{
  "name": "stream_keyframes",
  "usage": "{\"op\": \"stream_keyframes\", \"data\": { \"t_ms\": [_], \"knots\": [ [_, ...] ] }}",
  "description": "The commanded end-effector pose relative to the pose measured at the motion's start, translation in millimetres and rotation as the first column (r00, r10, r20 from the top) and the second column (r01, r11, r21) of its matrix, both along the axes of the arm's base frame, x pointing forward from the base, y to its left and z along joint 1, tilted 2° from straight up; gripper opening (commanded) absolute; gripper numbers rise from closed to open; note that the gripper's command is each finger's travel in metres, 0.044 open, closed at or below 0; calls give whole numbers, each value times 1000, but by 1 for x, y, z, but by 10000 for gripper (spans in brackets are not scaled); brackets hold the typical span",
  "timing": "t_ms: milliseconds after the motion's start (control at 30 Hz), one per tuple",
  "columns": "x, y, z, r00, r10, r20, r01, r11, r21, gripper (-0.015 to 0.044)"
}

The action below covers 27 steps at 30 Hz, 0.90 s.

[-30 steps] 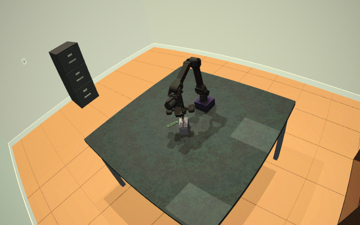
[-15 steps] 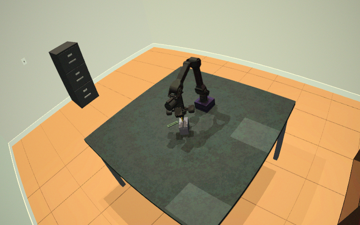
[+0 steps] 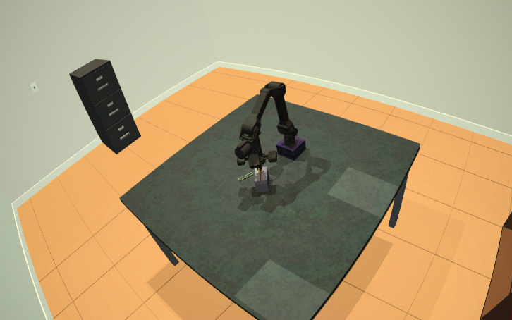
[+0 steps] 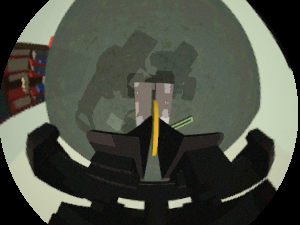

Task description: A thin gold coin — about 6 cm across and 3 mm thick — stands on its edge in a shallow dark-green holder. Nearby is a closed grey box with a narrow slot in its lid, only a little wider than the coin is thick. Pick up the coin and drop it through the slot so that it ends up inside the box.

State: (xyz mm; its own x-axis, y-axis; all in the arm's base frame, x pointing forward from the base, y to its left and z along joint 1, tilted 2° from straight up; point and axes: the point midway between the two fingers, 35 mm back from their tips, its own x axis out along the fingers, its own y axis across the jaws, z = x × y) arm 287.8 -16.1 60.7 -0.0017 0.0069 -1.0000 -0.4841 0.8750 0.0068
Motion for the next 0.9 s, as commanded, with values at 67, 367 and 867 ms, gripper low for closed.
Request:
{"op": "stream_keyframes", "data": {
  "t_ms": [67,367,867],
  "knots": [
    [0,0,-4,1000,-4,-1,4,1000,0,0],
    [0,0,-5,1000,0,0,0,1000,0,105],
    [0,0,6,1000,0,0,0,1000,0,266]
  ]
}}
